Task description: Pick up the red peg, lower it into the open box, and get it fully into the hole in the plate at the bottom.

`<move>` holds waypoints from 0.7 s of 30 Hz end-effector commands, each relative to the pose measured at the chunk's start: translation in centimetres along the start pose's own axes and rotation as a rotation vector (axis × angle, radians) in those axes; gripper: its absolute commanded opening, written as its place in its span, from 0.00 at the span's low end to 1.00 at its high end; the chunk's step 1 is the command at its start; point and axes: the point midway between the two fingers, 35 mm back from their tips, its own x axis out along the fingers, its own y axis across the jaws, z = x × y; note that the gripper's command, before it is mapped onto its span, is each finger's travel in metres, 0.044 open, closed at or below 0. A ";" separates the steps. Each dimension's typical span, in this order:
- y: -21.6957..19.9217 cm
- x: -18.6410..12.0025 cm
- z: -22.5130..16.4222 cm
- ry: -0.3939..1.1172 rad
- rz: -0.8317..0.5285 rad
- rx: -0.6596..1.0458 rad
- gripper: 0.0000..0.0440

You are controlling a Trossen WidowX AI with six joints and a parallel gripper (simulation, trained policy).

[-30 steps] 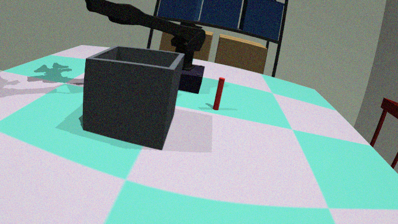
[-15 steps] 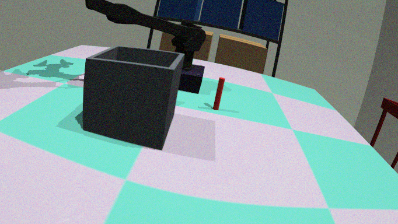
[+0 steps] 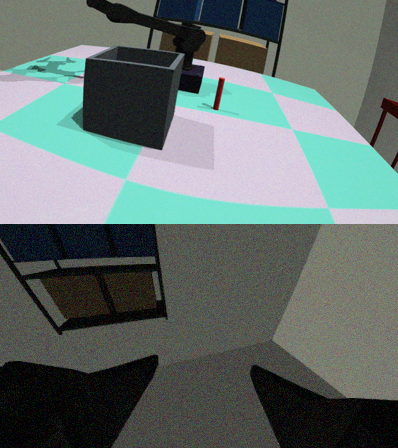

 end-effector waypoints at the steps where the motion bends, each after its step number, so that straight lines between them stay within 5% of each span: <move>1: 1.3 0.9 -0.2 0.021 0.047 0.104 1.00; 21: 9.9 4.9 -0.8 0.240 0.321 0.705 1.00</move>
